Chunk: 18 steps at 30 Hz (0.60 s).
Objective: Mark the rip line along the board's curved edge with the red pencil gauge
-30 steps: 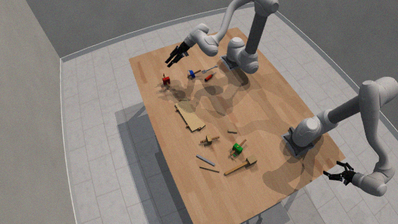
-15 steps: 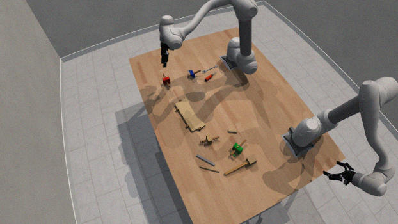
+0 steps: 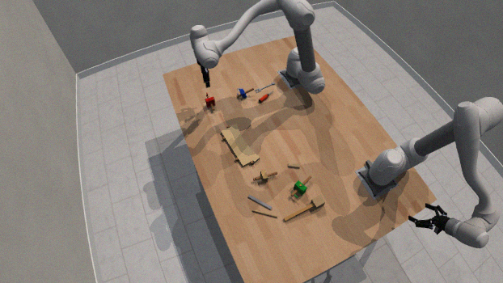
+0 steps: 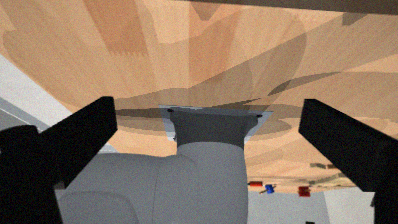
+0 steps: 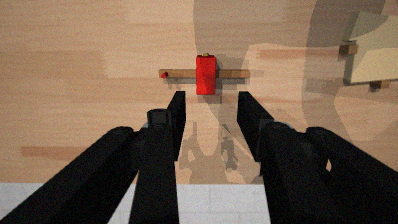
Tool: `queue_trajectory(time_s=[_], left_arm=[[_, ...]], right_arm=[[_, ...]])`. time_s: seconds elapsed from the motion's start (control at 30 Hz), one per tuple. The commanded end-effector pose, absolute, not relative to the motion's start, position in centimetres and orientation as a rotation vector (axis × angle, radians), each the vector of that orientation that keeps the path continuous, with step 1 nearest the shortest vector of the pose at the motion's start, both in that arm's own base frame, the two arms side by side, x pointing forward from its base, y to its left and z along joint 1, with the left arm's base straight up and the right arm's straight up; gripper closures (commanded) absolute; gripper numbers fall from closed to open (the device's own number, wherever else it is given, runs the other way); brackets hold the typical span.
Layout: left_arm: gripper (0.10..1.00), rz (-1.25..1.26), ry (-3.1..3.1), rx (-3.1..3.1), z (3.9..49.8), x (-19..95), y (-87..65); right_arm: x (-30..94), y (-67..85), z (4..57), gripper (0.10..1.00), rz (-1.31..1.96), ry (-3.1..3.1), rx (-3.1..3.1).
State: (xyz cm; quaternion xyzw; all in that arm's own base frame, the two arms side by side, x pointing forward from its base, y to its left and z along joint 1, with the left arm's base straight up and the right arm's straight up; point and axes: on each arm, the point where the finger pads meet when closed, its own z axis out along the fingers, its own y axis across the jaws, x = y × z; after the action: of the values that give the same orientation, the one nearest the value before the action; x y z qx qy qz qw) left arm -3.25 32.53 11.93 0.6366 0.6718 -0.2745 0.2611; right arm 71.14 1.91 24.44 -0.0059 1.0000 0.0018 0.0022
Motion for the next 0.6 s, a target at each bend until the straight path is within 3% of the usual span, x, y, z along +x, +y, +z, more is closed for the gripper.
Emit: queue_trajectory(time_s=[0.0, 0.3, 0.57], left_arm=[[0.098, -0.75, 1.815, 1.716, 12.1, -3.5, 32.1], [0.098, -0.75, 1.815, 1.716, 12.1, -3.5, 32.1], [0.098, -0.75, 1.815, 1.716, 12.1, -3.5, 32.1]], right_arm=[[71.0, 1.6, 22.8, 0.726, -0.006, 3.143, -0.012], [71.0, 1.6, 17.8, 0.726, -0.006, 3.143, -0.012], [71.0, 1.6, 16.6, 0.726, -0.006, 3.142, -0.012]])
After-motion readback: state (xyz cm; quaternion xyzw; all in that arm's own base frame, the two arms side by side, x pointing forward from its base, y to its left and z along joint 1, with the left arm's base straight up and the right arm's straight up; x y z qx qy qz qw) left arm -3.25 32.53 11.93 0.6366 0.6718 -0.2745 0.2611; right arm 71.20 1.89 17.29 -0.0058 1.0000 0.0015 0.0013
